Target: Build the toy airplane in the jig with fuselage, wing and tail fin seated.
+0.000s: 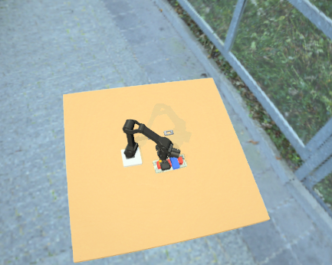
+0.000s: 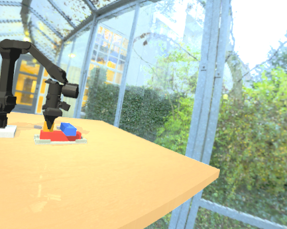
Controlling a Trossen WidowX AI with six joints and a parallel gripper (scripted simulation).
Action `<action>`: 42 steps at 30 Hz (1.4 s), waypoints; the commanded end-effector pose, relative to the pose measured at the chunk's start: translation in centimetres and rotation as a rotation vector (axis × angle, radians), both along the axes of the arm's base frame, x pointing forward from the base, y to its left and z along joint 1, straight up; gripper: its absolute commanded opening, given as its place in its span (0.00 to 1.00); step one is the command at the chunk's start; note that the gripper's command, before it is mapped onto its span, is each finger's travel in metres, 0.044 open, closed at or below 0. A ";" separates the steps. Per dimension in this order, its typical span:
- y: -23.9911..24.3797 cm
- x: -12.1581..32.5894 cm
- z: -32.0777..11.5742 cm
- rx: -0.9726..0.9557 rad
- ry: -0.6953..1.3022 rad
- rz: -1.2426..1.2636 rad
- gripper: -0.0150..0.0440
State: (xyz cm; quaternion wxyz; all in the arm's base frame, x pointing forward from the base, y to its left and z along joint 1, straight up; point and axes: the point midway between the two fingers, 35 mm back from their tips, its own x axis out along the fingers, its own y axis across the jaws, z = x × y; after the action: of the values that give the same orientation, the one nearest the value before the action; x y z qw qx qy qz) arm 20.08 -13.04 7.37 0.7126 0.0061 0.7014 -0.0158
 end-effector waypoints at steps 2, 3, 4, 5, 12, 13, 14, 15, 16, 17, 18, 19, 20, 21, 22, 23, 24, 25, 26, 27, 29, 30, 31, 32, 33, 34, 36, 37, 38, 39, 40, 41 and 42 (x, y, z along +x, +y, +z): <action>0.0 0.0 0.0 0.000 0.000 0.000 0.69; 0.0 0.0 0.0 0.000 0.000 0.000 0.69; 0.0 0.0 0.0 0.000 0.000 0.000 0.69; 0.0 0.0 0.0 0.000 0.000 0.000 0.69; -0.1 0.1 7.2 0.000 0.000 0.004 0.69; 0.0 0.0 8.3 0.001 0.000 0.005 0.69; 0.1 -0.1 8.9 0.001 0.000 0.005 0.69; 0.1 -0.1 9.1 0.001 0.000 0.005 0.69; 0.0 0.1 9.1 0.001 0.000 0.005 0.69; -0.1 0.2 9.1 0.000 0.000 0.005 0.69; -0.1 0.2 9.1 0.000 0.000 0.005 0.69; -0.1 0.2 9.1 0.000 0.000 0.005 0.69; -0.1 0.2 9.1 0.000 0.000 0.005 0.69; -0.1 0.2 9.1 0.000 0.000 0.005 0.69; -0.1 0.2 9.1 0.000 0.000 0.005 0.69; -0.1 0.2 9.1 0.000 0.000 0.005 0.69; -0.1 0.2 9.1 0.000 0.000 0.005 0.69; -0.1 0.2 9.1 0.000 0.000 0.005 0.69; -0.2 0.2 9.1 0.000 0.000 0.005 0.69; -0.2 0.2 9.1 0.000 0.000 0.005 0.69; -0.2 0.2 9.1 0.000 0.000 0.005 0.69; -0.2 0.2 9.1 0.000 0.000 0.005 0.69; -0.2 0.2 9.1 0.000 0.000 0.005 0.69; -0.2 0.2 9.1 0.000 0.000 0.005 0.69; -0.2 0.2 9.1 0.000 0.000 0.005 0.69; -0.2 0.2 9.1 0.000 0.000 0.005 0.69; -0.2 0.2 9.1 0.000 0.000 0.005 0.69; -0.2 0.2 9.1 0.000 0.000 0.005 0.69; -0.2 0.2 9.1 0.000 0.000 0.005 0.69; -0.2 0.2 9.1 0.000 0.000 0.005 0.69; -0.2 0.2 9.1 0.000 0.000 0.005 0.69; -0.2 0.2 9.1 0.000 0.000 0.005 0.69; -0.2 0.2 9.1 0.000 0.000 0.005 0.69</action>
State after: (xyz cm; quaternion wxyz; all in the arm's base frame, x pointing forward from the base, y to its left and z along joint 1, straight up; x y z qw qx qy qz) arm 20.34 -13.24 16.51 0.7131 0.0056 0.7008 -0.0163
